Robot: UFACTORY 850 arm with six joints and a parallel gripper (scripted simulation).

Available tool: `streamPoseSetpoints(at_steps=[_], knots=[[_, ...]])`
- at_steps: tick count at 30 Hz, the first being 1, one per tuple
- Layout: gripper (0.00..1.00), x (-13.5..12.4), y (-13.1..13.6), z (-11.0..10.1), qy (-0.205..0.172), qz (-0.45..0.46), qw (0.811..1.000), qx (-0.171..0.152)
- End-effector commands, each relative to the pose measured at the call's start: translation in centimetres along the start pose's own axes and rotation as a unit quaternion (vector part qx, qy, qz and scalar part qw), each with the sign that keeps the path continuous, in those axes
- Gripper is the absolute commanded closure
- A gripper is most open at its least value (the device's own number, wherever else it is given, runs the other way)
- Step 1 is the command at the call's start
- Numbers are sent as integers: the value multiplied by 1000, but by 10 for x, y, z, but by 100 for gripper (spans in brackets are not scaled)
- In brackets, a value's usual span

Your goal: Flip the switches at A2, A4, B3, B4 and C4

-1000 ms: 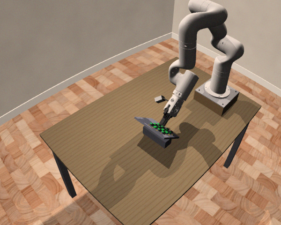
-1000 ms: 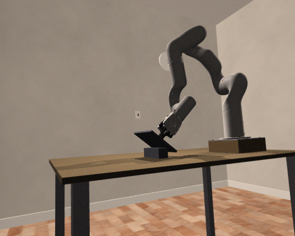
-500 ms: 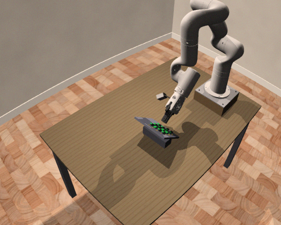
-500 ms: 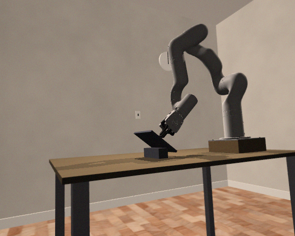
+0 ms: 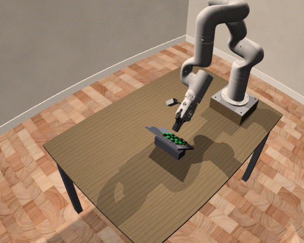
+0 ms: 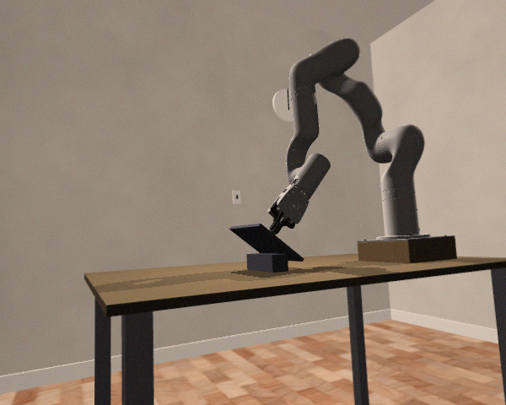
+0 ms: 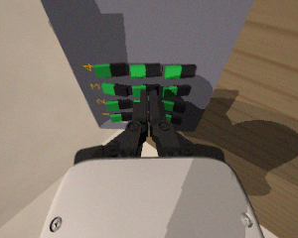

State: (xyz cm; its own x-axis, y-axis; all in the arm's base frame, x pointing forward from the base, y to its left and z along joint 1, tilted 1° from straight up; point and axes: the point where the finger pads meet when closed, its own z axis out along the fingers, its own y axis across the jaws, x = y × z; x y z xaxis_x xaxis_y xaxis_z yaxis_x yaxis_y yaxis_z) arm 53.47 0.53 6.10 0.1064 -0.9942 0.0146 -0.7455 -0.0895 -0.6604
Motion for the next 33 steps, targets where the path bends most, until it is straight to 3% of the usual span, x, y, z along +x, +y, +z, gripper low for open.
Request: streamPoseSetpoints(at_steps=[1,33], knots=[[100,15,-22,3,-2,0,995,-96],[100,18,-25,3,-2,0,994,-108]])
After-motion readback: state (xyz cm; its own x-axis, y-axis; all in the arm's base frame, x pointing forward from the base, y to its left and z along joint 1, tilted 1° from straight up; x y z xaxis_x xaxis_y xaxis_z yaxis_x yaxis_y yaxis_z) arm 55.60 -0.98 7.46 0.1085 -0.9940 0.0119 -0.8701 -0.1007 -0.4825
